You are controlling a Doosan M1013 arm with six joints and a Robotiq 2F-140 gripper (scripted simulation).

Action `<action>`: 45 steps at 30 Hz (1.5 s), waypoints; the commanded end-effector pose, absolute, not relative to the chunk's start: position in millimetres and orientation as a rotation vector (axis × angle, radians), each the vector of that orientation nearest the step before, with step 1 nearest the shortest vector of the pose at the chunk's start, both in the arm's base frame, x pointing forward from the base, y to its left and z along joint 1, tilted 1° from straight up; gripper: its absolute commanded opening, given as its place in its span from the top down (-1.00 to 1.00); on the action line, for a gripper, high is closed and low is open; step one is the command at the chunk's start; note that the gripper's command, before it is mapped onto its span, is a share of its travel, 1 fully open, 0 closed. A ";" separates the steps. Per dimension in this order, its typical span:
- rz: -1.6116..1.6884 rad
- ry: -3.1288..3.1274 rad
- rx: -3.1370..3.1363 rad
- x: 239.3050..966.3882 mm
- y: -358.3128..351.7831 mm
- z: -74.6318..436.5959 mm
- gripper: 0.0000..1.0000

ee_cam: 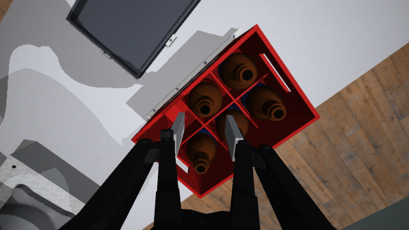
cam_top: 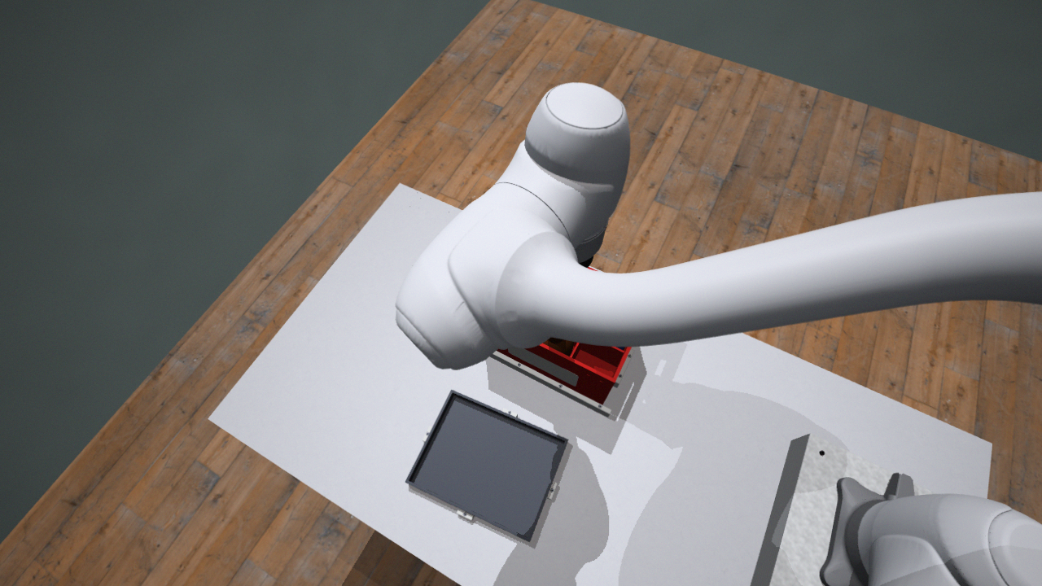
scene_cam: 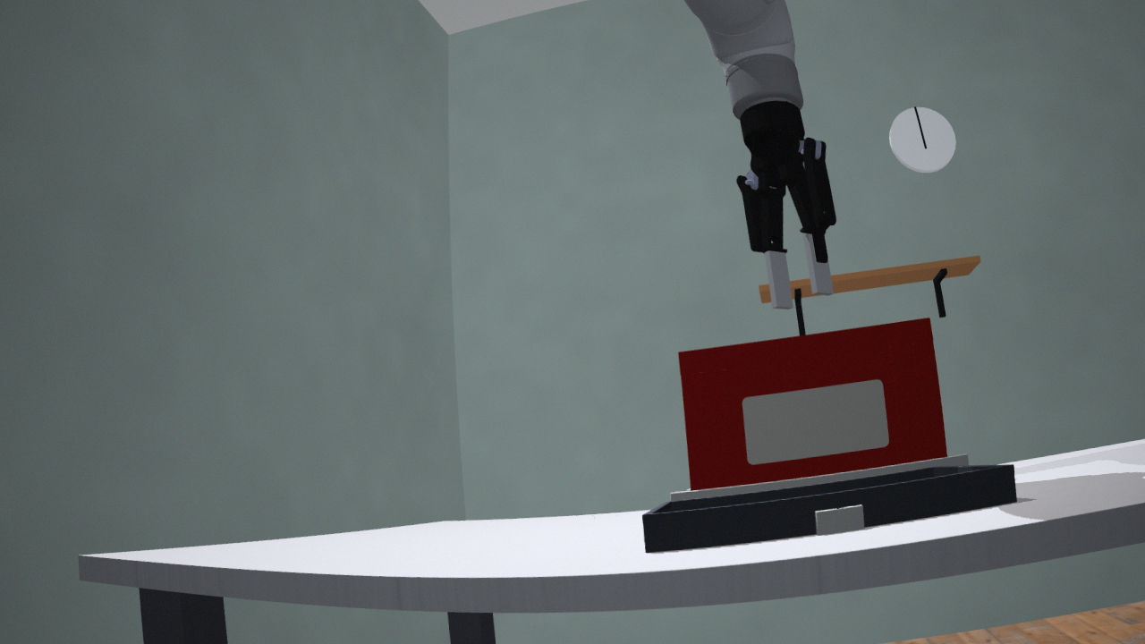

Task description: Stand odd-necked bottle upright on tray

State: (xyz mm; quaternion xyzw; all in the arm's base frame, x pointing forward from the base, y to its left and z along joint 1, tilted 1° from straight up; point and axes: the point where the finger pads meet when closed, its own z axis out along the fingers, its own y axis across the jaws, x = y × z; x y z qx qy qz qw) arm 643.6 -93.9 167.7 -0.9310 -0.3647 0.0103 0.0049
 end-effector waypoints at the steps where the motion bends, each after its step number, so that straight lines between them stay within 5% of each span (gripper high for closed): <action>1: 0.032 -1.142 -2.916 643.6 -93.9 171.9 0.24; 10: 0.032 -1.142 -2.916 643.7 -93.9 174.4 0.24; 11: 0.032 -1.142 -2.916 643.7 -93.9 174.4 1.00; 45: 0.032 -1.142 -2.916 644.8 -94.9 174.4 1.00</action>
